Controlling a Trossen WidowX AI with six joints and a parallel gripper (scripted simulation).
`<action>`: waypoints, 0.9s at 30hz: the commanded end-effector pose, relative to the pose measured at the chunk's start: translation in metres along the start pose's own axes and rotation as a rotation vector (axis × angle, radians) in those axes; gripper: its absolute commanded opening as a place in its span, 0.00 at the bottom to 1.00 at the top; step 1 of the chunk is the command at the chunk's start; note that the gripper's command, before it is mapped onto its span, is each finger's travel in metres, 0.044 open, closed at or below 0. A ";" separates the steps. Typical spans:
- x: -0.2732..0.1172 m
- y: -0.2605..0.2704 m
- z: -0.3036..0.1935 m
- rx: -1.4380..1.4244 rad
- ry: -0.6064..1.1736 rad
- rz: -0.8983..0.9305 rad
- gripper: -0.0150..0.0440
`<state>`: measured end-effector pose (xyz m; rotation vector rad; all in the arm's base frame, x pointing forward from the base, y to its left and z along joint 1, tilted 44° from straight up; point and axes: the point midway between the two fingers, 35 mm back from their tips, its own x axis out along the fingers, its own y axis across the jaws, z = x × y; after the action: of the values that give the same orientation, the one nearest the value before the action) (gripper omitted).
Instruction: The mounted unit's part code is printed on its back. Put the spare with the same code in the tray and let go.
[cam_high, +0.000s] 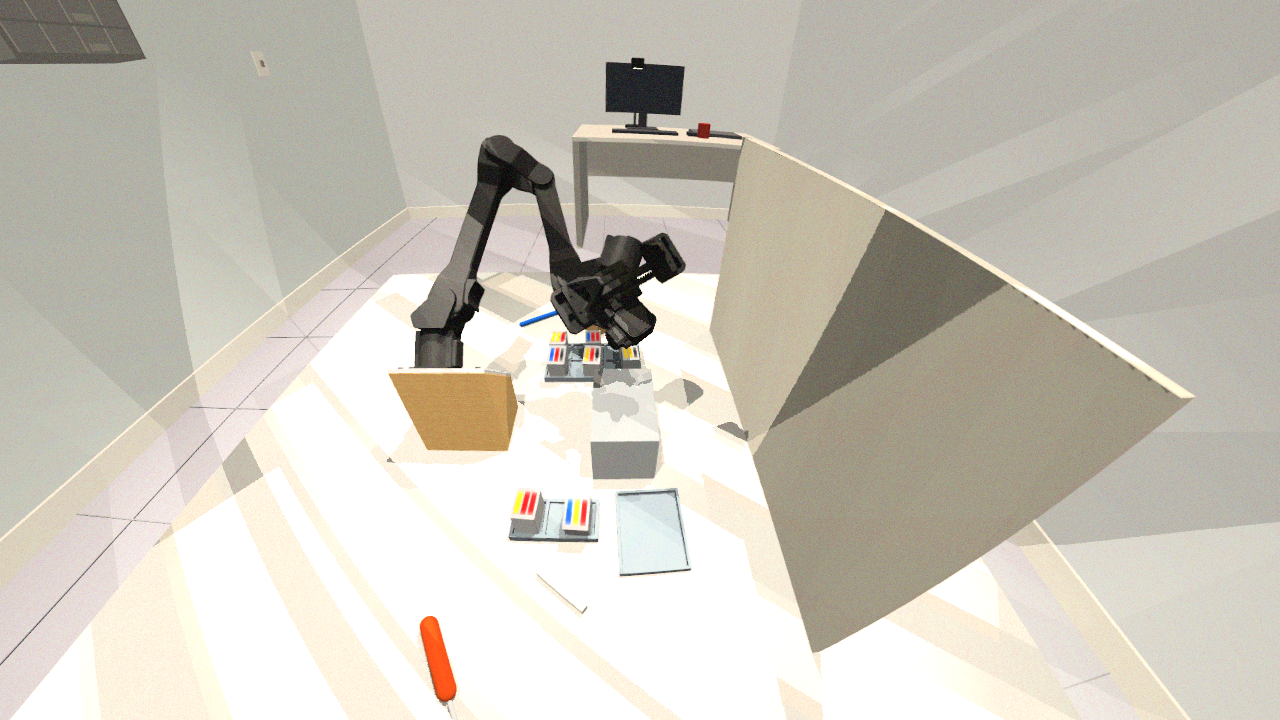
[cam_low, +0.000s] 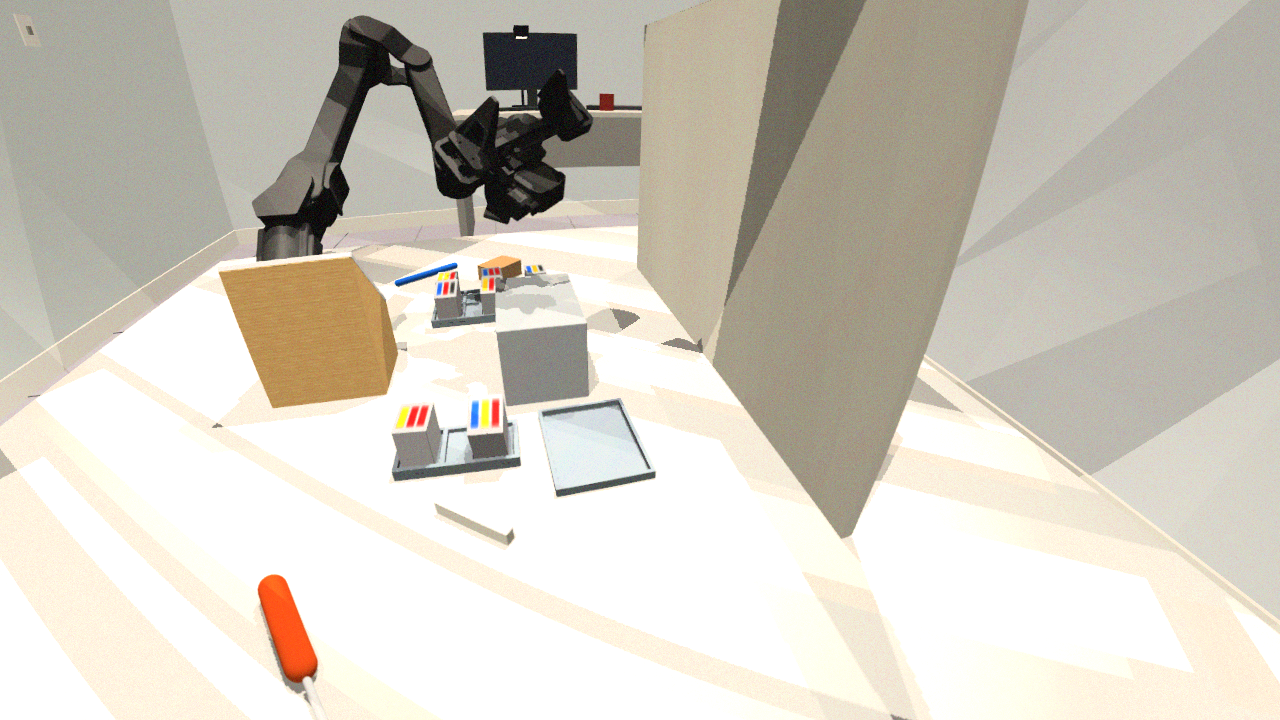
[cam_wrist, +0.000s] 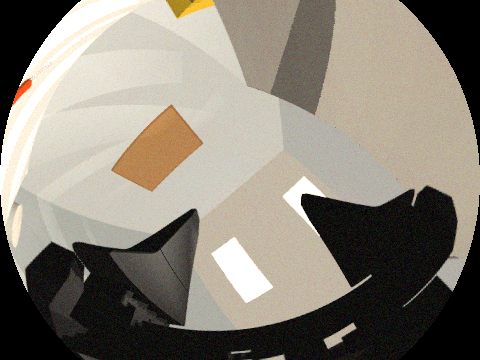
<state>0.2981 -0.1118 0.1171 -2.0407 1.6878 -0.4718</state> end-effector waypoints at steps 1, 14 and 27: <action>0.000 0.000 0.000 0.000 0.000 0.000 0.98; 0.031 -0.043 0.086 0.071 -0.401 -0.024 1.00; 0.023 -0.041 0.177 0.422 -1.136 0.712 1.00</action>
<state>0.4075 -0.1200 0.0432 -1.8145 1.2989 0.0701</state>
